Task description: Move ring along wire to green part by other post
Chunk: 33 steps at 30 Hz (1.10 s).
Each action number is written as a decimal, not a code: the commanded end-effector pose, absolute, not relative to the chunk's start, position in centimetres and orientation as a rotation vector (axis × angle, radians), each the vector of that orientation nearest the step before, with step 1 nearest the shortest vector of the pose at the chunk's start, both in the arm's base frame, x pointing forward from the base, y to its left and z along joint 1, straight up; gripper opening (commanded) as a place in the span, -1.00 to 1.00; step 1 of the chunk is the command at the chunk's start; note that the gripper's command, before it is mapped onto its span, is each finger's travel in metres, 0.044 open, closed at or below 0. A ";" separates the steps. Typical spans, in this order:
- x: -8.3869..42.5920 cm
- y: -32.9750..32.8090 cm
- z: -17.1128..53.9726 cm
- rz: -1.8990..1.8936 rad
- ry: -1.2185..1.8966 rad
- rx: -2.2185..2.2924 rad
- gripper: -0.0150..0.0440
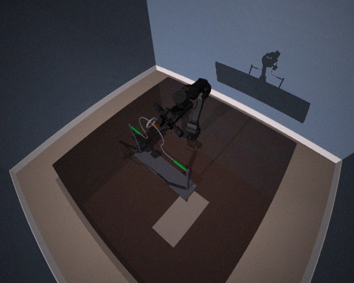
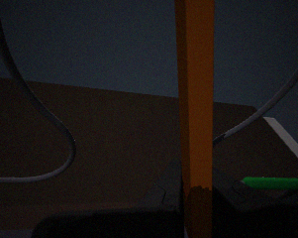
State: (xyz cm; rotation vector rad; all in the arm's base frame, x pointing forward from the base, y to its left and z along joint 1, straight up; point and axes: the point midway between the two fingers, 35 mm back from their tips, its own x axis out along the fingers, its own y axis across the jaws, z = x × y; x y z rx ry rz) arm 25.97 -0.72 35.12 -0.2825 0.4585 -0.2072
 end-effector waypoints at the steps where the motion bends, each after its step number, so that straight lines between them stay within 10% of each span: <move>1: 26.0 -0.9 35.0 -0.221 0.456 -0.338 -1.00; 33: 25.9 -2.3 35.8 -0.322 0.410 -0.760 -1.00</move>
